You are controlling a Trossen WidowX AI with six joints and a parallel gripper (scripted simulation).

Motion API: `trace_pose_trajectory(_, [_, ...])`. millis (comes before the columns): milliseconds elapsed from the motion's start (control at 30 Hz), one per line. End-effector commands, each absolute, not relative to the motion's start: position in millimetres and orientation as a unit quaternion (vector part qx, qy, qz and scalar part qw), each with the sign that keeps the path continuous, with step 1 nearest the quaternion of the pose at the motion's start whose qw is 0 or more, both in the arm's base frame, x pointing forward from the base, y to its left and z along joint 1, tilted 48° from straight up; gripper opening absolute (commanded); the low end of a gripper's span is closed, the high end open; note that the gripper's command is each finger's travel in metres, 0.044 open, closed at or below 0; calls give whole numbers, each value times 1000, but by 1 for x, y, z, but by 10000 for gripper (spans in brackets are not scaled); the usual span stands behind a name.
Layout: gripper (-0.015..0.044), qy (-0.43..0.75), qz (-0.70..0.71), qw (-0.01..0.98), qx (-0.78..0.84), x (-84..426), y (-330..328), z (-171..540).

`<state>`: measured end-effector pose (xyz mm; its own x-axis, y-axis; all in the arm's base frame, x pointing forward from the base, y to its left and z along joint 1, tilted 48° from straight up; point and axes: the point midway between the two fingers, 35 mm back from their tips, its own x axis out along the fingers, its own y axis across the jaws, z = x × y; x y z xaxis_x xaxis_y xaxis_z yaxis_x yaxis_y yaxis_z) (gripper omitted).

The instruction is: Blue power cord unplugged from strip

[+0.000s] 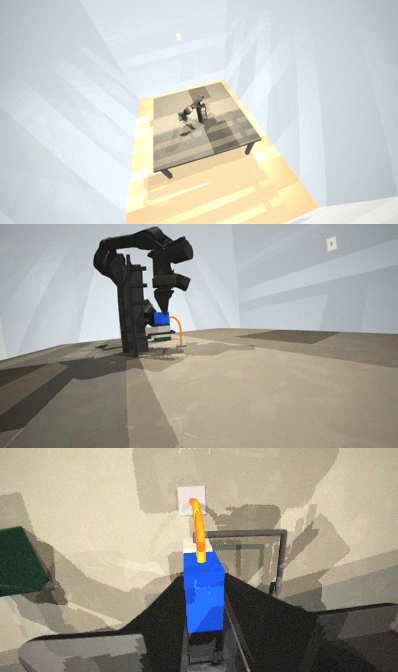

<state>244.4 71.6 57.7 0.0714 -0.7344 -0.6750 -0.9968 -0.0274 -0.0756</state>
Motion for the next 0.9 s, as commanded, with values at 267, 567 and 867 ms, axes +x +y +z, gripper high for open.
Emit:
trace_pose_trajectory(267, [0,639,236,279,-677,246,80,50])
trace_pose_trajectory(567, [0,639,236,279,-677,247,91,40])
trace_pose_trajectory(867, [0,638,236,279,-678,248,102,31])
